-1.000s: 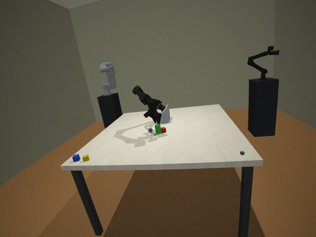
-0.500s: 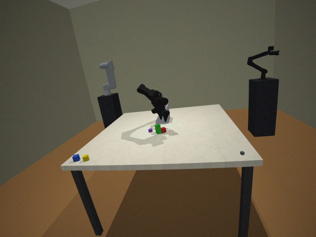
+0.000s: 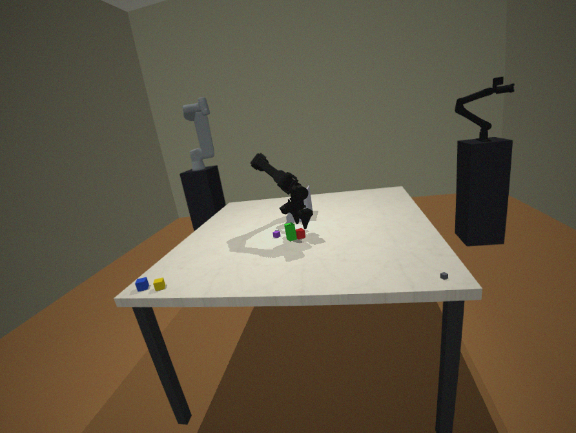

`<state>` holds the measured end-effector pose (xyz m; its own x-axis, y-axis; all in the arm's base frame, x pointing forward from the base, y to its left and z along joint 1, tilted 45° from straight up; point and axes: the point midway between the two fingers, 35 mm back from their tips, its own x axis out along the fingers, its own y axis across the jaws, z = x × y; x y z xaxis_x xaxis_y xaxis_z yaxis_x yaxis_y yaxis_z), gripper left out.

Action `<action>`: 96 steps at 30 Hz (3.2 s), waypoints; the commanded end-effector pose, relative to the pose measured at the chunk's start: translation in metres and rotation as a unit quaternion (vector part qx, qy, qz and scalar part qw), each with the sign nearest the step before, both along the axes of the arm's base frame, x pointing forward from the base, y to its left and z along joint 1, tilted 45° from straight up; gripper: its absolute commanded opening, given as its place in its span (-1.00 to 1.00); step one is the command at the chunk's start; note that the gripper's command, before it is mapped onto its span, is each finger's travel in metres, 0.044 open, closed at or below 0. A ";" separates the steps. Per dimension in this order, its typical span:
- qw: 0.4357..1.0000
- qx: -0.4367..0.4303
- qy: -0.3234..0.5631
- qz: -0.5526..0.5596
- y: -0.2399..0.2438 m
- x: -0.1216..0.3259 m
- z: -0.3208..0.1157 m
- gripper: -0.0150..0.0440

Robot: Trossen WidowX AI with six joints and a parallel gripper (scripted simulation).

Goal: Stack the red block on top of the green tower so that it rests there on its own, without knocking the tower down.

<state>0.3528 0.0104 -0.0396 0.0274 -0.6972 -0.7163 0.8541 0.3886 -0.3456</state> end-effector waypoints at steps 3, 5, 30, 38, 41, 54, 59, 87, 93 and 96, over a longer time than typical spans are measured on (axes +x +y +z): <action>1.000 -0.003 0.005 0.001 -0.008 -0.002 -0.008 1.00; 1.000 -0.003 0.005 0.001 -0.010 -0.001 -0.010 1.00; 1.000 -0.005 0.005 0.001 -0.034 -0.002 -0.033 1.00; 1.000 -0.005 0.005 0.001 -0.034 -0.002 -0.033 1.00; 1.000 -0.005 0.005 0.001 -0.034 -0.002 -0.033 1.00; 1.000 -0.005 0.005 0.001 -0.034 -0.002 -0.033 0.11; 1.000 -0.005 0.005 0.001 -0.034 -0.002 -0.033 0.00; 1.000 -0.002 0.005 0.001 0.050 -0.004 0.050 -0.49; 1.000 -0.002 0.006 0.002 0.051 -0.005 0.048 -0.49; 1.000 -0.002 0.005 0.001 0.048 -0.003 0.053 -0.49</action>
